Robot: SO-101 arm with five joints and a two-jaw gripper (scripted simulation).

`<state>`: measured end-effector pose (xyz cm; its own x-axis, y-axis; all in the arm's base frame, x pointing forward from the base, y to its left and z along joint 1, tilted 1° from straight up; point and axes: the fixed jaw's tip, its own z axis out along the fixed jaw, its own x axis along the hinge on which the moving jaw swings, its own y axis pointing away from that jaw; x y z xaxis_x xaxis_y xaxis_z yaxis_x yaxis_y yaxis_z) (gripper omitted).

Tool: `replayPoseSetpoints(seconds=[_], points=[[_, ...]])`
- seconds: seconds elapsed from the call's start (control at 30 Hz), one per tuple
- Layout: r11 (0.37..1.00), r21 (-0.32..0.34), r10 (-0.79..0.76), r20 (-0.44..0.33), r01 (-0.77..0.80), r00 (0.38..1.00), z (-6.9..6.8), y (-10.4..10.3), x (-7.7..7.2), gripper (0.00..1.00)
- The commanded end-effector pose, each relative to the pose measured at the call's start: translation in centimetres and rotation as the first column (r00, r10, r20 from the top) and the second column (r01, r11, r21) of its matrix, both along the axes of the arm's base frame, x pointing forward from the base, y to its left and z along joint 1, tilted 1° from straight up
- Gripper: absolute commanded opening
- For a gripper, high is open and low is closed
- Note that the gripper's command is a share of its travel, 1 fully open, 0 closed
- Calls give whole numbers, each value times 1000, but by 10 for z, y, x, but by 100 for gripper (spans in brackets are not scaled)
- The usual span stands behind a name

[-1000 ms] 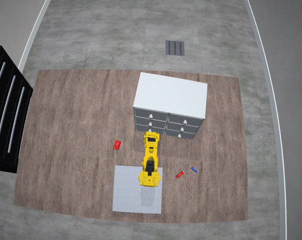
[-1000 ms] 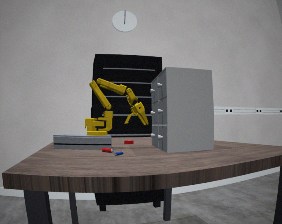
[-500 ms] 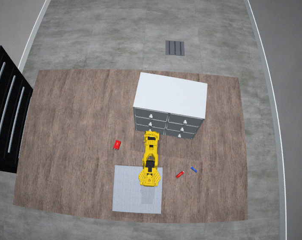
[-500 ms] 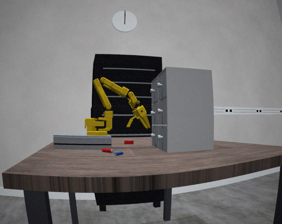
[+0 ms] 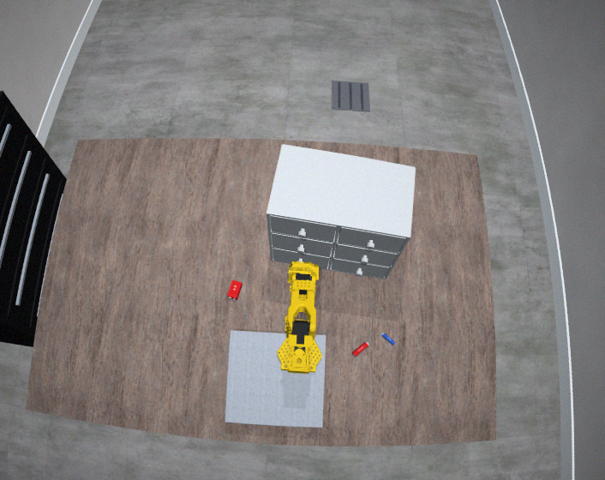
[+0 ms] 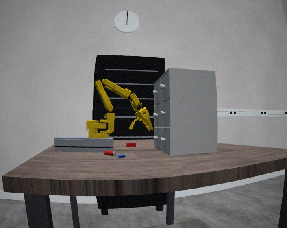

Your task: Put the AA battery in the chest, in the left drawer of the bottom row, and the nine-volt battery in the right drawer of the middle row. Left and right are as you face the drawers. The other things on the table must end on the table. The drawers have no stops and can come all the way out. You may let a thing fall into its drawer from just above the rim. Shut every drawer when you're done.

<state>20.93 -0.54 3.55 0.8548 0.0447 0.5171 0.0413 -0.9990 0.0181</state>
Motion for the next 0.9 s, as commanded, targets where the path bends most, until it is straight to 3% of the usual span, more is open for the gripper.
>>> replayPoseSetpoints(seconds=[0.0,0.87], points=[[1000,1,12,-13,-12,1000,-4,2,-2,21],[1000,1,17,-12,-17,1000,-6,4,-2,21]])
